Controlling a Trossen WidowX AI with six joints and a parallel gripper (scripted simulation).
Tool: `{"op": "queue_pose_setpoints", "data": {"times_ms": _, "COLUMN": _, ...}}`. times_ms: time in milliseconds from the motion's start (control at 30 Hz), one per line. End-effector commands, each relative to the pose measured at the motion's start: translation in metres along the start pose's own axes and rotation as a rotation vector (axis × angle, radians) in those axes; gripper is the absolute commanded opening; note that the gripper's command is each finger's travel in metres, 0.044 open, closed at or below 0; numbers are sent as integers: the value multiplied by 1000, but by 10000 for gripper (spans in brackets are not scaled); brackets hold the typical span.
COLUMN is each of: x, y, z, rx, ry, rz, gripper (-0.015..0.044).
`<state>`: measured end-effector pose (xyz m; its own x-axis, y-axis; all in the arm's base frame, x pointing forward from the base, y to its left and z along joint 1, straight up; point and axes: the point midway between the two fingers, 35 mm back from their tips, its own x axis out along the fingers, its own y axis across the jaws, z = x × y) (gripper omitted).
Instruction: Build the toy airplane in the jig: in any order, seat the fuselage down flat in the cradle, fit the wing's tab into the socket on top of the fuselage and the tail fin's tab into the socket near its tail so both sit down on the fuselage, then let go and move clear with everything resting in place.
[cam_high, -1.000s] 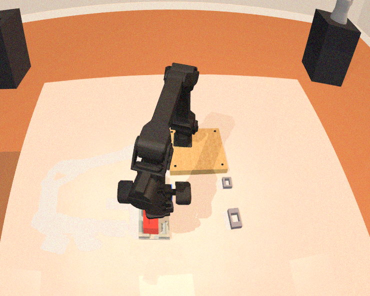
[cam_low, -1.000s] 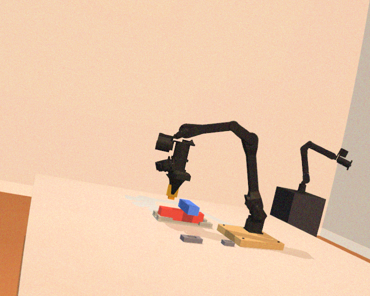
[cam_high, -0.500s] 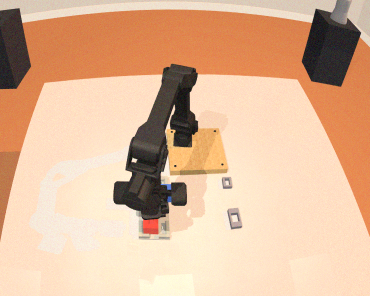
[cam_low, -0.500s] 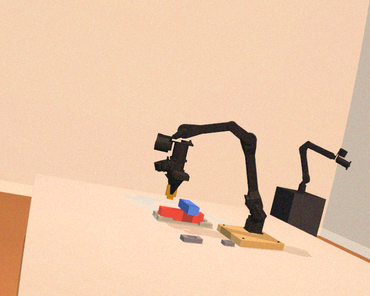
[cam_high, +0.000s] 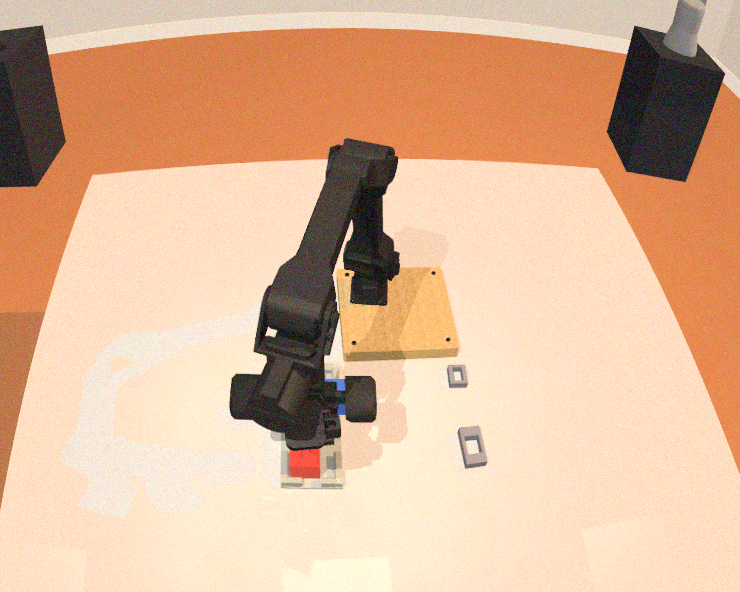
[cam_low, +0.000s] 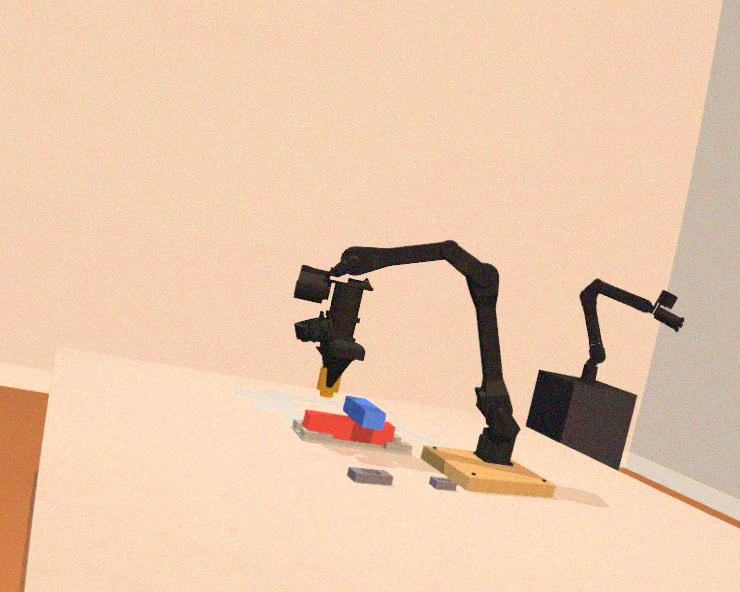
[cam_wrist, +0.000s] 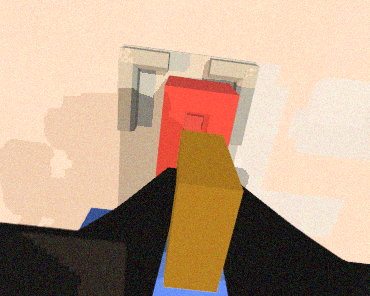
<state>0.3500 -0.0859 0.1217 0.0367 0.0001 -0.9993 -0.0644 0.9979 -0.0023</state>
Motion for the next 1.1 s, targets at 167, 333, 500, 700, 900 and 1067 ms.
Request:
{"op": "queue_pose_setpoints", "data": {"times_ms": 167, "x": 2, "y": -2, "z": 1, "rx": -4, "ry": 3, "rz": -3, "gripper": 65}}
{"op": "queue_pose_setpoints", "data": {"times_ms": 333, "x": 6, "y": -2, "z": 1, "rx": -4, "ry": 3, "rz": -3, "gripper": 65}}
{"op": "queue_pose_setpoints", "data": {"times_ms": 500, "x": 14, "y": -2, "z": 1, "rx": -4, "ry": 2, "rz": -3, "gripper": 65}}
{"op": "queue_pose_setpoints", "data": {"times_ms": 700, "x": 24, "y": -2, "z": 1, "rx": -4, "ry": 2, "rz": -3, "gripper": 65}}
{"op": "queue_pose_setpoints", "data": {"times_ms": 900, "x": 34, "y": -2, "z": 1, "rx": -4, "ry": 3, "rz": -3, "gripper": 65}}
{"op": "queue_pose_setpoints", "data": {"times_ms": 1067, "x": 41, "y": -2, "z": 1, "rx": -4, "ry": 3, "rz": -3, "gripper": 65}}
